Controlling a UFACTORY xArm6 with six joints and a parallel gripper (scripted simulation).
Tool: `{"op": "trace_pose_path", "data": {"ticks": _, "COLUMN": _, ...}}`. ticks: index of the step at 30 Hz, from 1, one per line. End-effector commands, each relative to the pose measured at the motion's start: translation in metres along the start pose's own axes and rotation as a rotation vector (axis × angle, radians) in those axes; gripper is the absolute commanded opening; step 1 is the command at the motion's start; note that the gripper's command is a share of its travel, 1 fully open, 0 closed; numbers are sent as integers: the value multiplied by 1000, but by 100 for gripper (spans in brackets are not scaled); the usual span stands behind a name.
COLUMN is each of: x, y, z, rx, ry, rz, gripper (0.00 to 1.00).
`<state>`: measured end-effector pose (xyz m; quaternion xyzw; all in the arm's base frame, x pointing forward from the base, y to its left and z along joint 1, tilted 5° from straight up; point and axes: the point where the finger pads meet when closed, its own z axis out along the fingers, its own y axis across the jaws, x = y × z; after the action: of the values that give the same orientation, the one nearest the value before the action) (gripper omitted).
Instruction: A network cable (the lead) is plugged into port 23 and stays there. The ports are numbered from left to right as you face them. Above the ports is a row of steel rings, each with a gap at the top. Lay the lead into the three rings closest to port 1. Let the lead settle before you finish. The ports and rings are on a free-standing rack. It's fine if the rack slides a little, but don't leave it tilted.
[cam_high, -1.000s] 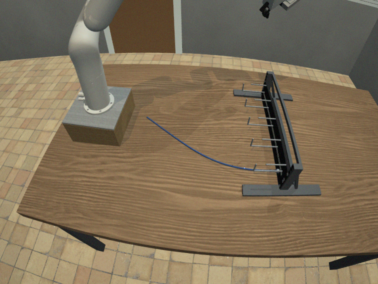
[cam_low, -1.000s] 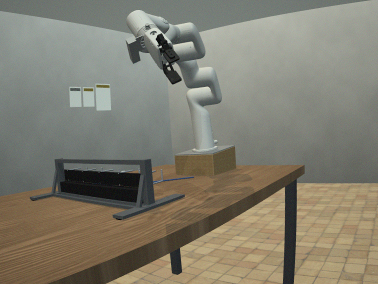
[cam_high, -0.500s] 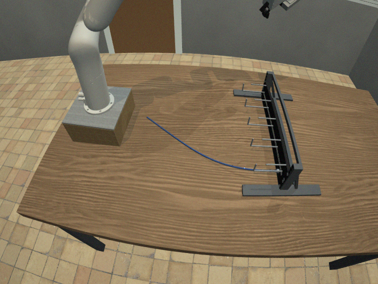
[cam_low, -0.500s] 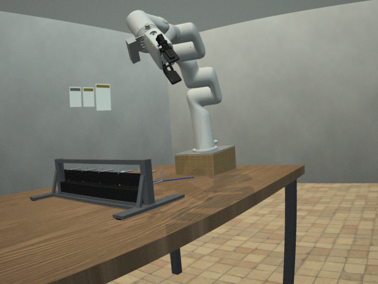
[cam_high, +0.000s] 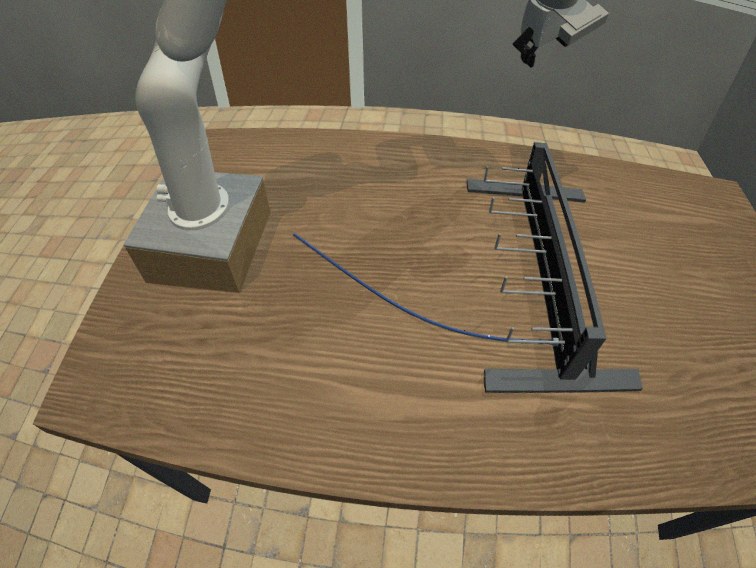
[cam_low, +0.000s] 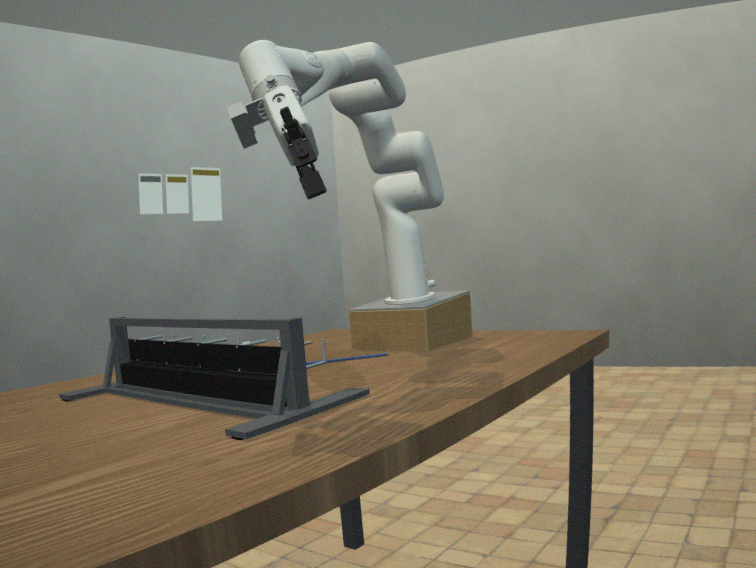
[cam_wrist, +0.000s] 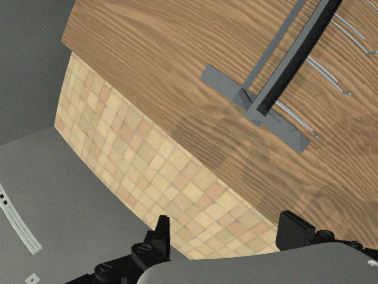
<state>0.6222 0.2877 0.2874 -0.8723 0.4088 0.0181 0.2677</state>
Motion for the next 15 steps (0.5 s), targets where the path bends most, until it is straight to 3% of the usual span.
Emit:
{"op": "trace_pose_path", "data": {"ticks": 1, "x": 24, "y": 35, "z": -9, "rx": -20, "ry": 61, "rz": 28, "gripper": 100}}
{"op": "trace_pose_path", "data": {"ticks": 13, "x": 65, "y": 125, "z": -23, "rx": -106, "ry": 167, "rz": 81, "gripper": 100}}
{"op": "trace_pose_path", "data": {"ticks": 15, "x": 65, "y": 125, "z": -23, "rx": -106, "ry": 167, "rz": 81, "gripper": 100}}
